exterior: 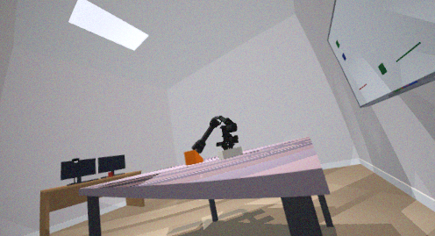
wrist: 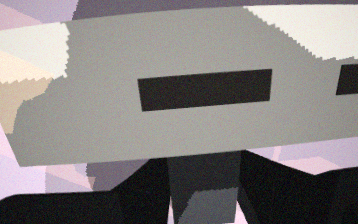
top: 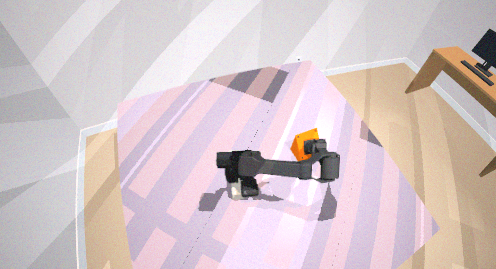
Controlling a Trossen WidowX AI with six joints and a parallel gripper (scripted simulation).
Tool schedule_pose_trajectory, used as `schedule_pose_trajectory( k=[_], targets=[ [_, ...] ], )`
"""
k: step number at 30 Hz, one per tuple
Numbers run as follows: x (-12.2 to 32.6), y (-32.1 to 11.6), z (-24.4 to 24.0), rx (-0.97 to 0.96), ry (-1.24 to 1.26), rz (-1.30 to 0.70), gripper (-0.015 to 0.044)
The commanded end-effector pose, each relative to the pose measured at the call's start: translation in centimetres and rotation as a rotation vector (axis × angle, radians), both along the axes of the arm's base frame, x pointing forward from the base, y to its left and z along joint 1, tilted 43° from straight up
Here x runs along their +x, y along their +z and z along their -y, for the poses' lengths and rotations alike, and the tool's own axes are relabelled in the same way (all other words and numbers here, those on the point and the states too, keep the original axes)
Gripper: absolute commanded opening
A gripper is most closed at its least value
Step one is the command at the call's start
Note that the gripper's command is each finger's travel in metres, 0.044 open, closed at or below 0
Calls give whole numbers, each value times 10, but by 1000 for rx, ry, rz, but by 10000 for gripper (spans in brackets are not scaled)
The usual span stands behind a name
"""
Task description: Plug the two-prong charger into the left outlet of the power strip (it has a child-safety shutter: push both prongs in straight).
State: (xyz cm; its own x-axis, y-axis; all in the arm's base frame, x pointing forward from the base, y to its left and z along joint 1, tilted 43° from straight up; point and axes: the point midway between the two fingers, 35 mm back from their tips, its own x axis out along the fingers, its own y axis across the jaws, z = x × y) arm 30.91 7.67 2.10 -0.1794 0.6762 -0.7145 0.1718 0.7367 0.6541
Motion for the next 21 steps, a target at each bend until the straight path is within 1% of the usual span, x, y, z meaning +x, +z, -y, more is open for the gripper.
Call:
schedule_pose_trajectory(
  k=[1,4,21],
  targets=[
    [0,0,0,0,0,2,0],
    [0,0,0,0,0,2,0],
    [0,0,0,0,0,2,440]
  ],
)
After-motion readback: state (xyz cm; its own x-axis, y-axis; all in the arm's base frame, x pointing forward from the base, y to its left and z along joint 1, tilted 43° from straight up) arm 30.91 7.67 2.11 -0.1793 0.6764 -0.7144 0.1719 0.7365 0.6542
